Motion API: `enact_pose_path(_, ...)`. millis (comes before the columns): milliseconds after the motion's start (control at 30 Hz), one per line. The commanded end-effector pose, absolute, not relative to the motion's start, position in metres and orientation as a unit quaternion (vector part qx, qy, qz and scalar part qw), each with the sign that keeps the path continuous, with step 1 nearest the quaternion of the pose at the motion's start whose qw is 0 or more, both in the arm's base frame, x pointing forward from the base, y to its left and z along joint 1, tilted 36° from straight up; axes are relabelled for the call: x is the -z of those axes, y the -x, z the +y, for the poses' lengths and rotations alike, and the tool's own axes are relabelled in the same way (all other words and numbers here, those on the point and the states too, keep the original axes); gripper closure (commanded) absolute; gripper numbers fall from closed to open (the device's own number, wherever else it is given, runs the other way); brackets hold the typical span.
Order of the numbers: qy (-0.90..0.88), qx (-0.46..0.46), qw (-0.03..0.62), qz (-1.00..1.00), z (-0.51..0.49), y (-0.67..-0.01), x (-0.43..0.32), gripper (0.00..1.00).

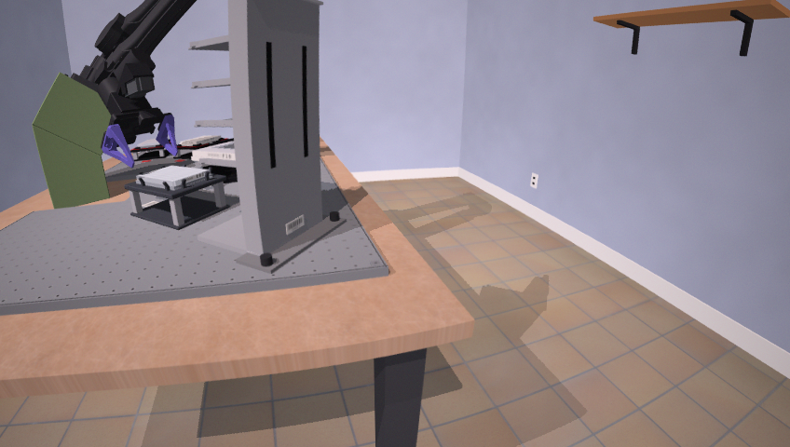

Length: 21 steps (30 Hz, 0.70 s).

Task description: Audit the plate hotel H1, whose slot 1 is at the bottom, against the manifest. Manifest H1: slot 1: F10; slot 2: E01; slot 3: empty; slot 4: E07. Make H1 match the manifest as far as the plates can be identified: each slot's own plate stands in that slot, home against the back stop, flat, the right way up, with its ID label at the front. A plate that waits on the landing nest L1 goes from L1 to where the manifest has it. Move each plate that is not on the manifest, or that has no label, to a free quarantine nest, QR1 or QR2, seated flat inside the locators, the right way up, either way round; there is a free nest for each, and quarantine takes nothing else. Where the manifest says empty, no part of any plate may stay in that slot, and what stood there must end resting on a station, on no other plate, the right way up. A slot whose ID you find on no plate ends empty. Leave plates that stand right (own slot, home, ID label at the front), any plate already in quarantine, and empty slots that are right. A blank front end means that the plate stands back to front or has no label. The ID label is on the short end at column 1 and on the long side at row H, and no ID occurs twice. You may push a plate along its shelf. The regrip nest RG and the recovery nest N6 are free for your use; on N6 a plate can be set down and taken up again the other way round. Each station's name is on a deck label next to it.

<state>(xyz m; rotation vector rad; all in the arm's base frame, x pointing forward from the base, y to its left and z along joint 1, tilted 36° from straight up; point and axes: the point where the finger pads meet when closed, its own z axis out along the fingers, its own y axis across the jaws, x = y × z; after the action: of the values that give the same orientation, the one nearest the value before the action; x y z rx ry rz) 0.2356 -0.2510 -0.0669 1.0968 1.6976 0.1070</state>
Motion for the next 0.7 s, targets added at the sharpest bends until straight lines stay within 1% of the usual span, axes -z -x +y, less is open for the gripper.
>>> enact_pose_path(0,-0.463,-0.035,0.531,0.709,-0.252,-0.224,0.055,0.0)
enact_pose_path(667,-0.461,-0.034,0.533,0.708,-0.258,-0.207,0.032,0.0)
